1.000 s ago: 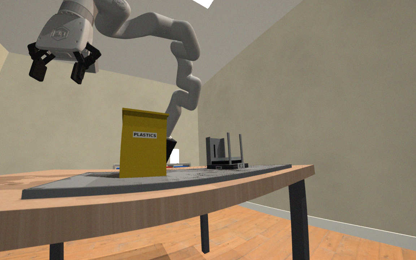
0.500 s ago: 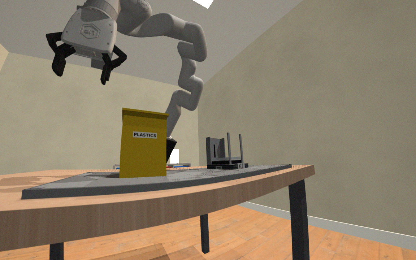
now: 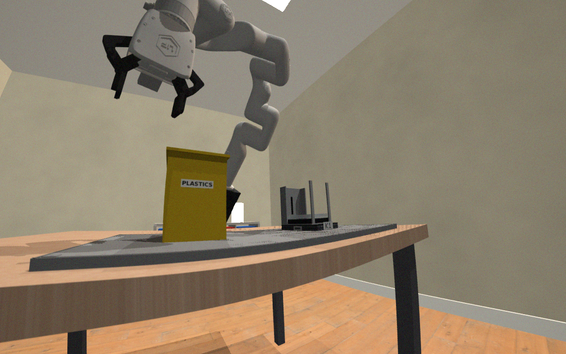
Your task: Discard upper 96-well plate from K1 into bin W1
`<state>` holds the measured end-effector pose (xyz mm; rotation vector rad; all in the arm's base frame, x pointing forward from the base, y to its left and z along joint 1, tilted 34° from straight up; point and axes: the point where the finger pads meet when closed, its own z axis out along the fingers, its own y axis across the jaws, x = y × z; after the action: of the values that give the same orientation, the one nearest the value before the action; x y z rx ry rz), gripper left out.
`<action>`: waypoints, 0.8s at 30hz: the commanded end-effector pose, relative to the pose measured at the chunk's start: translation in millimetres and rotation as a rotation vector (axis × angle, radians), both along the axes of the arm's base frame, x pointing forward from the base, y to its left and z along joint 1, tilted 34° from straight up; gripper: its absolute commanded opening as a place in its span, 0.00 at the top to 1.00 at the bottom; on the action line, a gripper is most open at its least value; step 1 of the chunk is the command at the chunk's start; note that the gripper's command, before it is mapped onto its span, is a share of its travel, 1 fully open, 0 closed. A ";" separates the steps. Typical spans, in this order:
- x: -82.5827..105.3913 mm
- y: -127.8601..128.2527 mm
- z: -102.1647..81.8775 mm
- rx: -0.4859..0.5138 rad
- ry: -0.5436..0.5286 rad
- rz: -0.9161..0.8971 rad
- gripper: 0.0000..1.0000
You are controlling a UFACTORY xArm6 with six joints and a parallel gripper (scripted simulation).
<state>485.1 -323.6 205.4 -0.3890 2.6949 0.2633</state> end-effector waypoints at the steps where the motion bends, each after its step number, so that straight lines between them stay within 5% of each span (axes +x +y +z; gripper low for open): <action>1: 3.5 13.6 9.9 -0.038 -0.021 0.072 0.00; 24: 7.4 110.7 49.5 -0.224 -0.113 0.485 0.00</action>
<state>492.9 -221.9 249.3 -1.0402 2.5146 0.0898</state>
